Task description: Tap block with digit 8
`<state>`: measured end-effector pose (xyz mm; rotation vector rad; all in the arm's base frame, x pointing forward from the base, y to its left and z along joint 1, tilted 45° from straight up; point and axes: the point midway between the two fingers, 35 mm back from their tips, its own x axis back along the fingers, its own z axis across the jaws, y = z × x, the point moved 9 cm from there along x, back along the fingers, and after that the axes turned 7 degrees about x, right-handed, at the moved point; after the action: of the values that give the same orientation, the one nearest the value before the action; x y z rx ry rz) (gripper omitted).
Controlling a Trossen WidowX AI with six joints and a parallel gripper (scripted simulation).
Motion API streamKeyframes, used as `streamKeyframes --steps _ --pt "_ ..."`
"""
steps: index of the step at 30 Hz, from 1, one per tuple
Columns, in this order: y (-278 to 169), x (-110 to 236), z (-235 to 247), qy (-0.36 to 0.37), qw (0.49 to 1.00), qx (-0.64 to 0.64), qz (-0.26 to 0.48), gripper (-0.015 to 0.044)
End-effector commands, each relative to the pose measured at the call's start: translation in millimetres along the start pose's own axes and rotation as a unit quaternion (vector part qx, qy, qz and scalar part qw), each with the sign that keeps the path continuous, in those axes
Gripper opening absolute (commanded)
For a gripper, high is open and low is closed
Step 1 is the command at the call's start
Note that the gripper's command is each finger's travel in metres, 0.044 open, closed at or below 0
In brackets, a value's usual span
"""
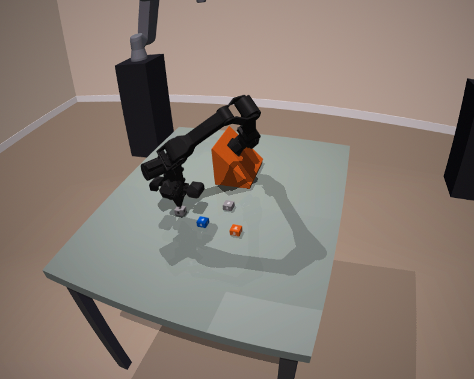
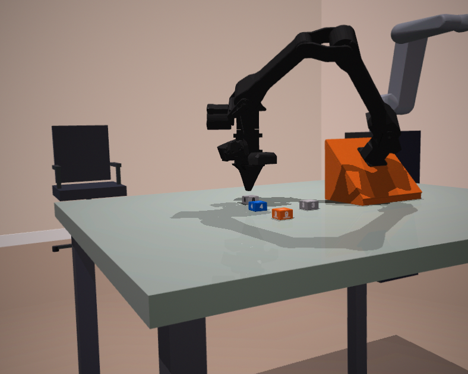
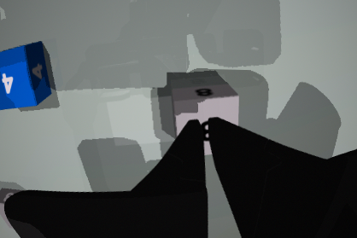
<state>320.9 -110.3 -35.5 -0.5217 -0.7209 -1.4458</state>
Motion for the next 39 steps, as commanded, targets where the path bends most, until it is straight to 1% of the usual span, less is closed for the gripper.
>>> streamKeyframes --steps 1,7,14,17,21,23,24,30,35,36,39 --pt "-3.0 -9.2 0.7 0.005 1.0 -0.007 0.004 0.002" --pt "-3.4 -18.4 1.0 0.005 1.0 -0.007 0.004 0.002" --pt "-3.4 -19.4 1.0 0.005 1.0 -0.007 0.004 0.002" --pt "-2.8 7.5 0.4 0.004 1.0 -0.006 0.003 0.002" --pt "-3.1 10.9 0.5 0.005 1.0 -0.007 0.004 0.002" --pt "1.0 15.2 10.3 0.003 1.0 -0.007 0.004 0.0072" --pt "5.7 20.4 22.8 0.002 1.0 -0.008 0.004 0.0099" --pt "23.3 52.5 119.2 -0.004 1.0 -0.009 0.004 0.0256" --pt "14.6 72.6 199.6 -0.003 1.0 -0.01 0.004 0.0387" --pt "10.3 76.1 215.1 -0.002 1.0 -0.01 0.004 0.04" --pt "-7.1 85.8 259.1 0.003 1.0 -0.01 0.004 0.04"
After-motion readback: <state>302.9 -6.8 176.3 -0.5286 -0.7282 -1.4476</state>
